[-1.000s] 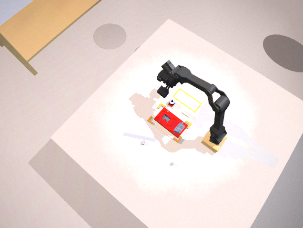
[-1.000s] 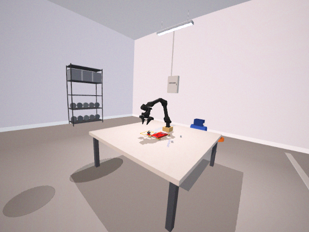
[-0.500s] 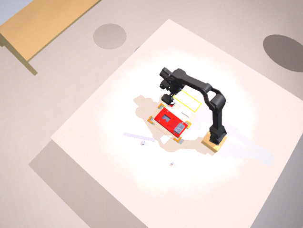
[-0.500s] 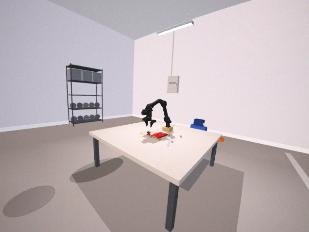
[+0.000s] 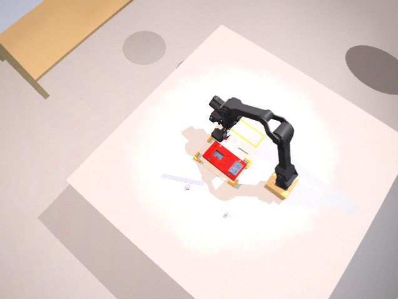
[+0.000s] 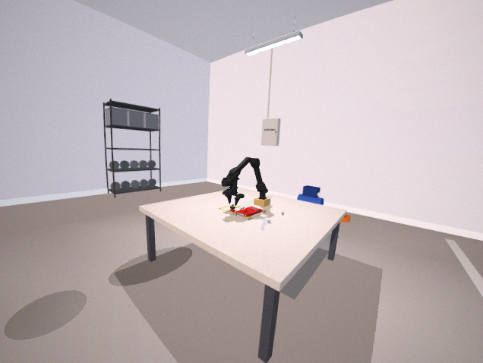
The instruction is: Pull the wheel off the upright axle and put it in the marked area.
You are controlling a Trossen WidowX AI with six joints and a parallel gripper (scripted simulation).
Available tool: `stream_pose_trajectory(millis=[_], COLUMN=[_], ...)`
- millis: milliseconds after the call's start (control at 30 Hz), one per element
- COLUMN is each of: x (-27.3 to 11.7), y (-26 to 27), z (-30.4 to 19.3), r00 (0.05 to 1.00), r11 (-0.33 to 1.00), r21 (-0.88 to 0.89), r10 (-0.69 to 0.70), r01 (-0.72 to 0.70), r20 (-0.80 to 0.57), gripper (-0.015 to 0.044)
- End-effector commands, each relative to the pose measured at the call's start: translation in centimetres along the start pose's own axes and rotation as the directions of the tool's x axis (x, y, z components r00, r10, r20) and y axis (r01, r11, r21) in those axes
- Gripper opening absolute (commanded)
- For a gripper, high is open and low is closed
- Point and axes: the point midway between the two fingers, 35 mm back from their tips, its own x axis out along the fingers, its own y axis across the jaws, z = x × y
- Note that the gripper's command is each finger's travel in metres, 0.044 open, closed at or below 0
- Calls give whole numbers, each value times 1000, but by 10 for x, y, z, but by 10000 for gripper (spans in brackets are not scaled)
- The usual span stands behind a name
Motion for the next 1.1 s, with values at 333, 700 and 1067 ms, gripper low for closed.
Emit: stream_pose_trajectory(millis=[333,700,1067], x=[21,19,16], y=[1,1,1], z=[-4,-4,-4], r00=[1000,1000,1000], r11=[1000,1000,1000], r21=[0,0,0], r10=[2,2,2], r01=[-2,-2,-2], r20=[-22,-22,-21], gripper=[195,4,0])
